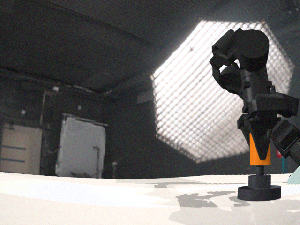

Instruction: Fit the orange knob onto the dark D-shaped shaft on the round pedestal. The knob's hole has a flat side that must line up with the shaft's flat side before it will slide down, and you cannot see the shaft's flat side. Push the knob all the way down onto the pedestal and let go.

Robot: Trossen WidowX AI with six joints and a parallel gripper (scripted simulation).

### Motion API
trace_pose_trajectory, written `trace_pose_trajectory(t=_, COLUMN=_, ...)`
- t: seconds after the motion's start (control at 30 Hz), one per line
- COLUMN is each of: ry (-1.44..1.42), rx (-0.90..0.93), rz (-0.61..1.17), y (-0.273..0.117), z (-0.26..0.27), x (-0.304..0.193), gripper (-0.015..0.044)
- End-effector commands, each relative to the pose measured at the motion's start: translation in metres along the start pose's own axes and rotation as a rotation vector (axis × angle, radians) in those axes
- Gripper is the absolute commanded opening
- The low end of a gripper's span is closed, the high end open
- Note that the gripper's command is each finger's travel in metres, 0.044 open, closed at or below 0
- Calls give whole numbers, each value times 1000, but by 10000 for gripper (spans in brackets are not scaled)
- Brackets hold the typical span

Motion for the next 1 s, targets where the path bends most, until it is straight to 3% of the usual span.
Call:
trace_pose_trajectory(t=0.0, ry=-16, rx=-8, rz=0, y=1, z=-2, x=-1, gripper=0)
trace_pose_trajectory(t=0.53, ry=-16, rx=-7, rz=0, y=-2, z=1, x=1, gripper=0)
trace_pose_trajectory(t=0.77, ry=-215, rx=-7, rz=0, y=-2, z=3, x=2, gripper=0)
trace_pose_trajectory(t=0.97, ry=-226, rx=-7, rz=0, y=-1, z=2, x=2, gripper=0)
Point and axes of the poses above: the point midway between the two fingers, 35 mm back from their tips, its own y axis out along the fingers, its own z axis across the jaws, x = y × z, the point moved 2 cm from there along -y, back along the fingers, and after that the axes turned 10 degrees about y, right-handed, at the moved point
